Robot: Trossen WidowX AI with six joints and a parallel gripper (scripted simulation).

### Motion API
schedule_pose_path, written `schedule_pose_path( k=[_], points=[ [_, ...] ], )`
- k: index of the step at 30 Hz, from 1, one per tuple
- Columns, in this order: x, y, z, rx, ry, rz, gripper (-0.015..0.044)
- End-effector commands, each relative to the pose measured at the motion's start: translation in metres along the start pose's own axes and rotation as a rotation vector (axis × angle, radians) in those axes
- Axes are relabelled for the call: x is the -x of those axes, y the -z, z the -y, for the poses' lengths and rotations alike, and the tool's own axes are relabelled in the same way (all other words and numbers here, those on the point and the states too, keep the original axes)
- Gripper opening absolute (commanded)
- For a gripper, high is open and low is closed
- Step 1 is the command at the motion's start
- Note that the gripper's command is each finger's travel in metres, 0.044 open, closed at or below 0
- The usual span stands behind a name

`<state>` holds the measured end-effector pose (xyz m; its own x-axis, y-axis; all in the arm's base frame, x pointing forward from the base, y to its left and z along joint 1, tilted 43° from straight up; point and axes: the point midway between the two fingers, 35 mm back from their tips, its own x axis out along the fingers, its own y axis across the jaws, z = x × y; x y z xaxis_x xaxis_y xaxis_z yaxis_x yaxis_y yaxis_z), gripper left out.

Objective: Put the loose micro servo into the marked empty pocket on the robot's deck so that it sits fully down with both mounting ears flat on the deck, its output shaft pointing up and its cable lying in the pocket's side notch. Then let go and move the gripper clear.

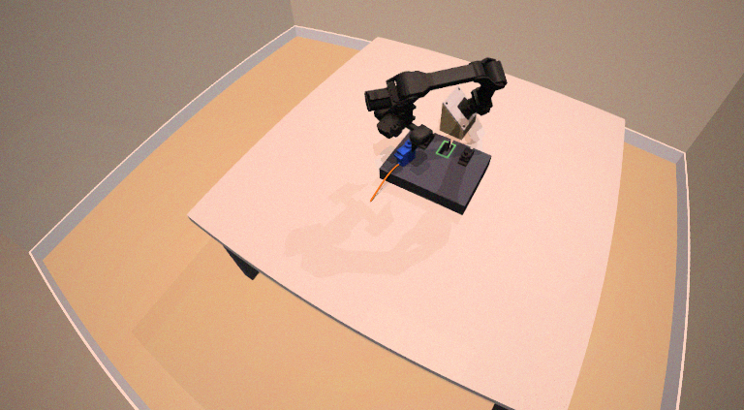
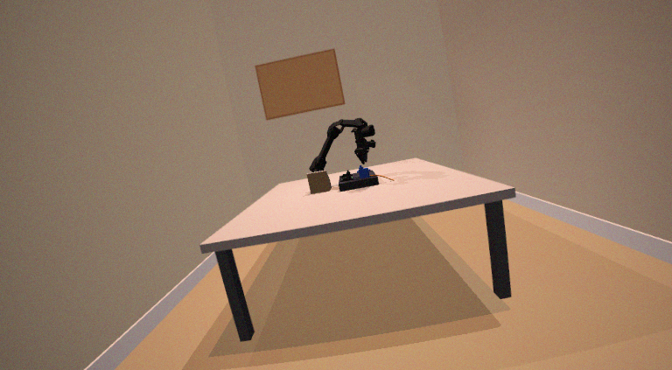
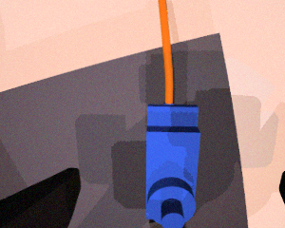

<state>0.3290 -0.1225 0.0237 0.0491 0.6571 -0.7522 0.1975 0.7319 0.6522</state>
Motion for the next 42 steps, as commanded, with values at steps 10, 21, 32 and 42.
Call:
schedule_pose_path(
  k=[10, 21, 32, 42],
  points=[
    [-0.027, 0.002, -0.002, -0.005, -0.01, -0.015, 0.044],
    [-0.042, 0.002, -0.002, -0.005, -0.011, -0.015, 0.044],
    [-0.042, 0.002, -0.002, -0.005, -0.011, -0.015, 0.0151],
    [-0.037, 0.002, -0.002, -0.005, -0.01, -0.015, 0.0006]
  ],
)
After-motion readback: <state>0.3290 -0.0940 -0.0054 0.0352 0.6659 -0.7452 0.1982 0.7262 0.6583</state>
